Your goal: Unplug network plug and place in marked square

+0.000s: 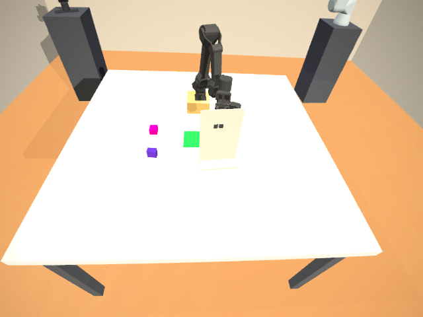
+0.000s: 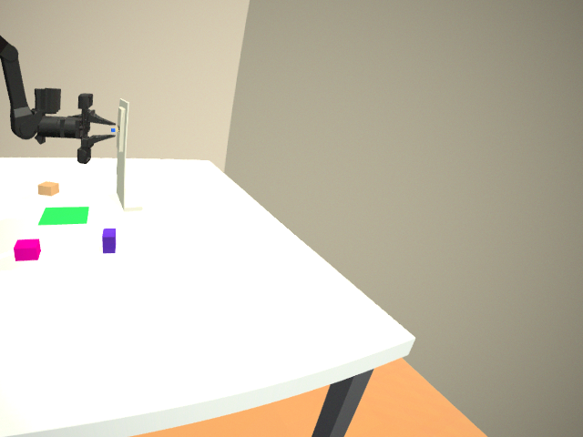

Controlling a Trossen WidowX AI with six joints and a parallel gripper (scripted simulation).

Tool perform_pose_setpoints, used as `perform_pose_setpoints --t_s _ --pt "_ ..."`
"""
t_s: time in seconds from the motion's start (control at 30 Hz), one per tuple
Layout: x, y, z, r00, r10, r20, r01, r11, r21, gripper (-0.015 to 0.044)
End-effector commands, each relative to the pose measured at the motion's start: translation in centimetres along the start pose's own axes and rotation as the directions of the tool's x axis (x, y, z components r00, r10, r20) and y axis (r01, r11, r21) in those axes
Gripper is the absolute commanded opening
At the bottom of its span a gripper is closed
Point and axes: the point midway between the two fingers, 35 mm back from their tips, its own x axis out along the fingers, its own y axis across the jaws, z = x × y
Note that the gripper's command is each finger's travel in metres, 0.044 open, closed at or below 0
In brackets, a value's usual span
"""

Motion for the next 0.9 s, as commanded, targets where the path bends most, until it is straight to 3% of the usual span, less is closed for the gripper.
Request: perform_pose_setpoints --t_s 0.0,0.57,0.87 --pt "0.16 -0.11 0.14 1.0 -0.003 0.004 0.003 1.0 -0.005 0.0116" --pt "0.16 -0.11 0.14 1.0 -0.003 0.004 0.003 1.0 -0.005 0.0003" --pt "-0.08 -0.1 0.05 1.0 -0.003 0.004 0.003 1.0 -0.005 0.0"
